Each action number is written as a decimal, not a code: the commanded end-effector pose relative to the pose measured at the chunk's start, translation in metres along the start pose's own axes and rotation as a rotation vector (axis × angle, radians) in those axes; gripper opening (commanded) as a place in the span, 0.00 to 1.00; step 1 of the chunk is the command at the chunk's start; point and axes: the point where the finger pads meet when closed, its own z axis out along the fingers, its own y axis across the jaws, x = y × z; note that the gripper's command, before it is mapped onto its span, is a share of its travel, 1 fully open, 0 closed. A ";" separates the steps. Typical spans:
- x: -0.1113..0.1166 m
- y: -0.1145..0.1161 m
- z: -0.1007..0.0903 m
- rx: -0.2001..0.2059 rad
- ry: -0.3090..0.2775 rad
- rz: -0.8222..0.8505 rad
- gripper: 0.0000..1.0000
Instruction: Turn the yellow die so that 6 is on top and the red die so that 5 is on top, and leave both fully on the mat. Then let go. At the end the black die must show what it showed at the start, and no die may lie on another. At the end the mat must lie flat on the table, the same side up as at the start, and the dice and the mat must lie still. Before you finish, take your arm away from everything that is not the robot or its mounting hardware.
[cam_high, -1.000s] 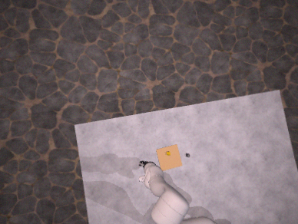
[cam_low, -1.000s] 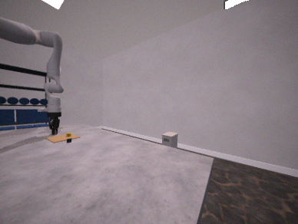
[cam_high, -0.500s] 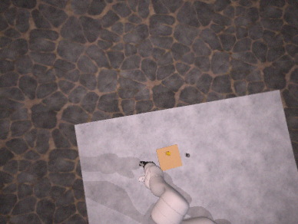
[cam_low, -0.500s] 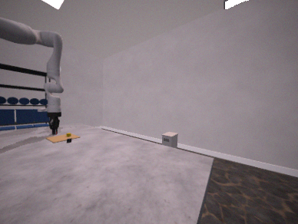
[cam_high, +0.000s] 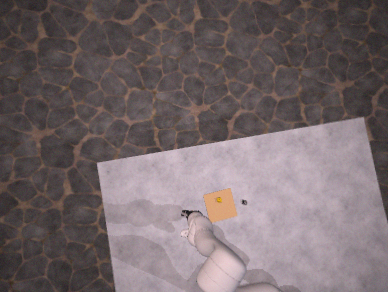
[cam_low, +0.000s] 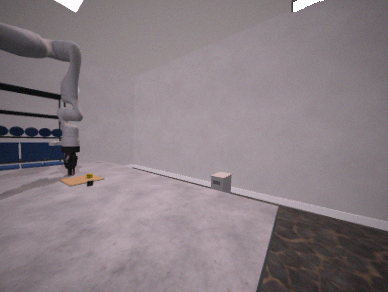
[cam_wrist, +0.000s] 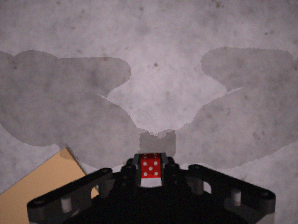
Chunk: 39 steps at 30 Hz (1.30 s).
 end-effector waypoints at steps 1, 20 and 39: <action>0.000 0.001 0.000 -0.001 0.000 0.000 0.15; 0.000 0.001 -0.060 -0.001 0.000 0.000 0.15; 0.000 0.000 -0.100 -0.001 0.000 0.000 0.15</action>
